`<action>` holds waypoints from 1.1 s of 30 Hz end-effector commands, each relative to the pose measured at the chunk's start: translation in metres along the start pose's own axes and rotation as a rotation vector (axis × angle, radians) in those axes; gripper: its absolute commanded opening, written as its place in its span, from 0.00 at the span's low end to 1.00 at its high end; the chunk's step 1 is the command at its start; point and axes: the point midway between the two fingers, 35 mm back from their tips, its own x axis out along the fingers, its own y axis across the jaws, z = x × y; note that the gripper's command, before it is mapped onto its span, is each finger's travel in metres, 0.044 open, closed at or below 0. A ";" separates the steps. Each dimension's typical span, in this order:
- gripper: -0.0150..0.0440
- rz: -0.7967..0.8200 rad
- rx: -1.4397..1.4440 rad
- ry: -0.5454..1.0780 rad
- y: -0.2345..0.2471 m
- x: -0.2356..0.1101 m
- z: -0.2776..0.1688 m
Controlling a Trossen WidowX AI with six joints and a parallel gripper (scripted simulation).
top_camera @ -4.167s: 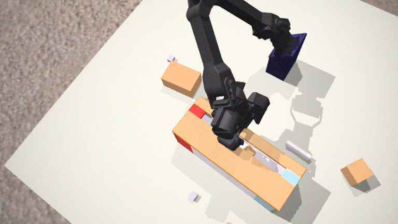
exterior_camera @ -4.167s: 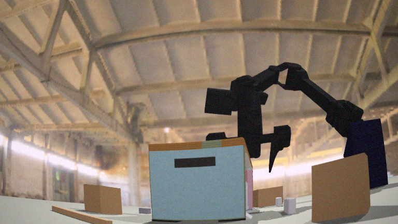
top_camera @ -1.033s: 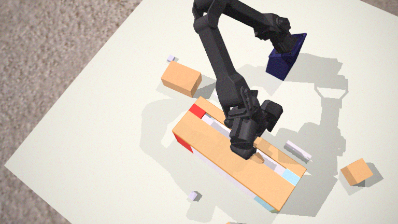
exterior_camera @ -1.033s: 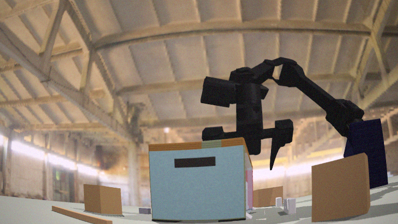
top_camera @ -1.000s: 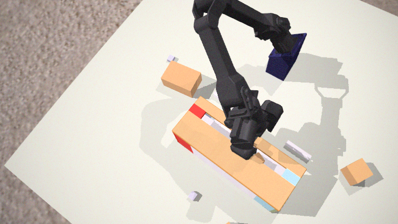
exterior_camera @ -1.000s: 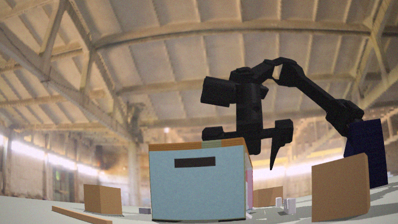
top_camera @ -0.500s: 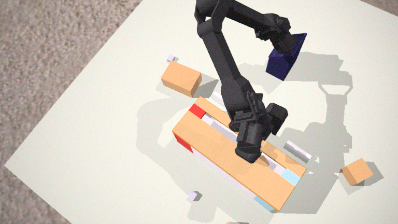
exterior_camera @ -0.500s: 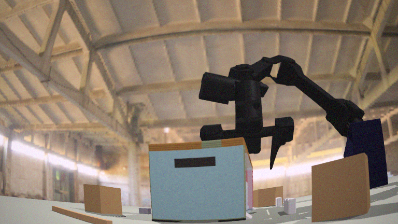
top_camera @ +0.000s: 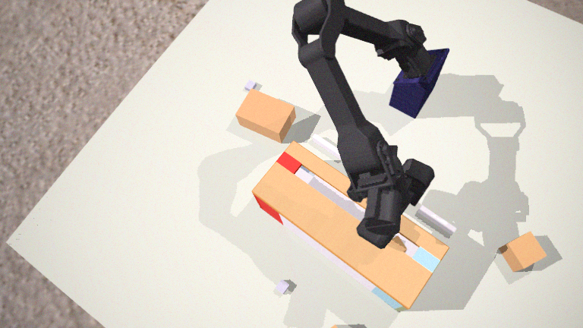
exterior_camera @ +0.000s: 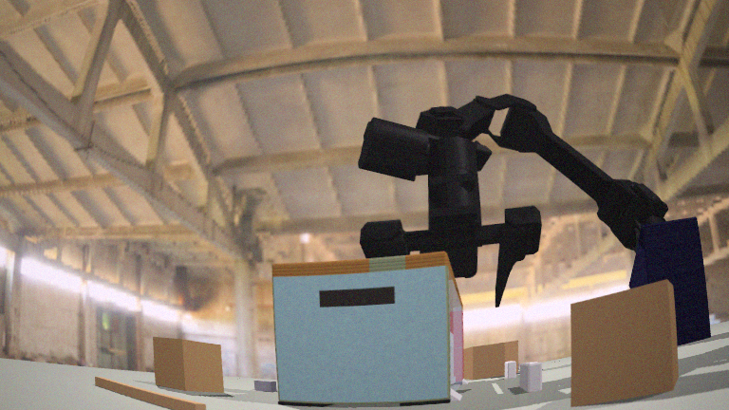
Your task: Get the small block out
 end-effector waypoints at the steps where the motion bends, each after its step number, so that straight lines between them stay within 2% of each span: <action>1: 0.93 -0.008 0.001 0.001 -0.002 0.006 -0.009; 17: 0.93 -0.007 0.001 0.003 -0.002 0.015 -0.034; 20: 0.93 -0.005 0.001 0.004 0.000 0.001 -0.039; 25: 0.93 0.000 -0.001 0.006 0.001 -0.044 -0.051; 31: 0.93 0.014 -0.007 0.011 0.003 -0.043 -0.053; 33: 0.84 0.020 -0.062 0.006 0.002 -0.044 -0.054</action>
